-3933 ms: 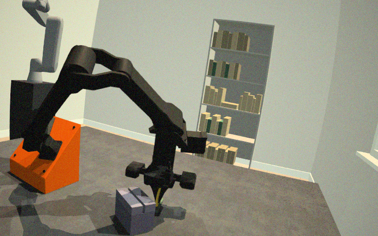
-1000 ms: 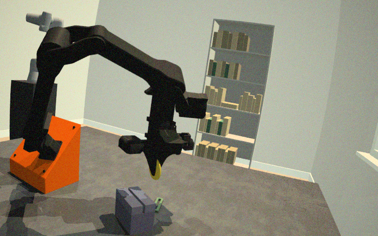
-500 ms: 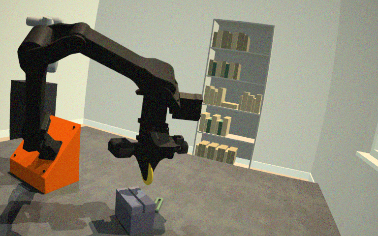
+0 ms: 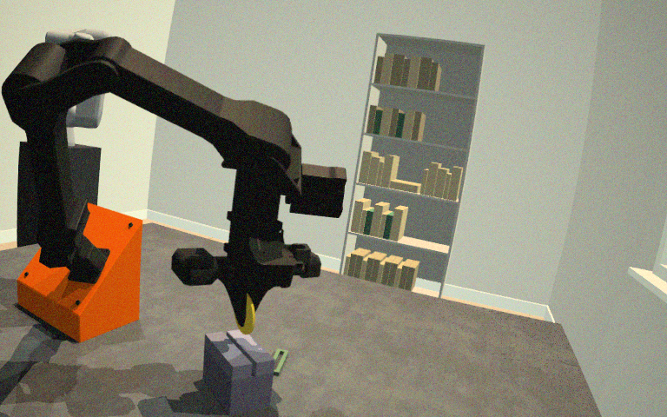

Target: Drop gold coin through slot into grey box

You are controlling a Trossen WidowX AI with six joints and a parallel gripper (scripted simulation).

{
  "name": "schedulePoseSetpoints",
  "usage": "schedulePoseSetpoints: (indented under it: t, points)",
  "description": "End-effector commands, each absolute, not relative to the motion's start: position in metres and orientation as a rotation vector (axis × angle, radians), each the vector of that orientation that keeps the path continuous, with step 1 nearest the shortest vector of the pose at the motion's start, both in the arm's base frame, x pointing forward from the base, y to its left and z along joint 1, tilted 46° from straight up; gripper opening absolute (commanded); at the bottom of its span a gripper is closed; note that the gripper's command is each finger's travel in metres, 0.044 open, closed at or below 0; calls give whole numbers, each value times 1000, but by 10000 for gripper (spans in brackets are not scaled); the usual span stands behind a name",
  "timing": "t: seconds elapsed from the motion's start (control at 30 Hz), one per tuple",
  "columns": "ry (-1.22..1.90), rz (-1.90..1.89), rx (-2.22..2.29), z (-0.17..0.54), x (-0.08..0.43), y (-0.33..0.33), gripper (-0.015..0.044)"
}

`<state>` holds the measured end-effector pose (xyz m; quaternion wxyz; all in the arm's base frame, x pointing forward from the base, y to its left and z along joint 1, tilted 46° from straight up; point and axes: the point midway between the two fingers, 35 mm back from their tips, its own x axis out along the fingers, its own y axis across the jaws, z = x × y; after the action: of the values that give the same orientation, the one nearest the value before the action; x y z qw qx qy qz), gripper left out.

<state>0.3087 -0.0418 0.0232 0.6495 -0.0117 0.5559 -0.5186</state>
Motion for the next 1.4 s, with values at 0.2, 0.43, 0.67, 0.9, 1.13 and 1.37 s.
schedulePoseSetpoints:
  t: [0.2,0.43,0.67,0.9,1.13,1.37]
  points:
    - [1265,-1177,-29,22,309,-40,0]
    - [1265,-1177,-29,23,308,-42,0]
    - [1269,-1173,-35,26,305,-44,0]
    - [1269,-1175,-31,25,306,-43,0]
    - [1269,-1175,-31,25,306,-44,0]
    - [1270,-1173,-33,22,306,-47,0]
